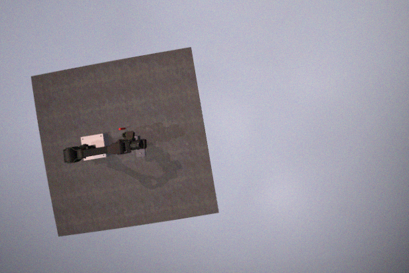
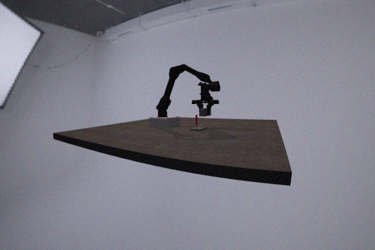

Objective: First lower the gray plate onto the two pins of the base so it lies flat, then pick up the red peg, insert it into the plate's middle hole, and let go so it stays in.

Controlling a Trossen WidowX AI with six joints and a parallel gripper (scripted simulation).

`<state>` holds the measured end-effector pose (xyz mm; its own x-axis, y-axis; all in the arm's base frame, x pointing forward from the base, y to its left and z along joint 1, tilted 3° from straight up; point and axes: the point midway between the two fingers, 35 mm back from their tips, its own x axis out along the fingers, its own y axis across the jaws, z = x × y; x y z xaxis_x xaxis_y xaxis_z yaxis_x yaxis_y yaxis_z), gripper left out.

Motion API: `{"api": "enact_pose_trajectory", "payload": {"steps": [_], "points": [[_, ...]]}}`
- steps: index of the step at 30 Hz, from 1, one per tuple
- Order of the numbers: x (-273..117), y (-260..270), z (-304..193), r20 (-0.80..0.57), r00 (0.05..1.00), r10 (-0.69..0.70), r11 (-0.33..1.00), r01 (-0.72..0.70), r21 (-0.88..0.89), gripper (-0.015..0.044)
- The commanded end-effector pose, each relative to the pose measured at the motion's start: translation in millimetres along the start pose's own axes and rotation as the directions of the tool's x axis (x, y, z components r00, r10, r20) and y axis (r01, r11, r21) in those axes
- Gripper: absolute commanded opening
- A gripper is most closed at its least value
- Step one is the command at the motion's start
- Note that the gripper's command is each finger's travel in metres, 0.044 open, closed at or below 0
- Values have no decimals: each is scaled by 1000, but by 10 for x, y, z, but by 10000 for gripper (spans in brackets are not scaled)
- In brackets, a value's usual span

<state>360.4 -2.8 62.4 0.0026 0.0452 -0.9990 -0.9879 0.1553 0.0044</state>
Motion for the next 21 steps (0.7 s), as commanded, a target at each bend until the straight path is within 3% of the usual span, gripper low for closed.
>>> {"api": "enact_pose_trajectory", "payload": {"steps": [1, 21], "points": [[55, 8, -117, -4, 1000, -1, 1000, 1, -20, 0], [325, 109, -646, -7, 1000, 0, 994, -1, -113, 0]]}}
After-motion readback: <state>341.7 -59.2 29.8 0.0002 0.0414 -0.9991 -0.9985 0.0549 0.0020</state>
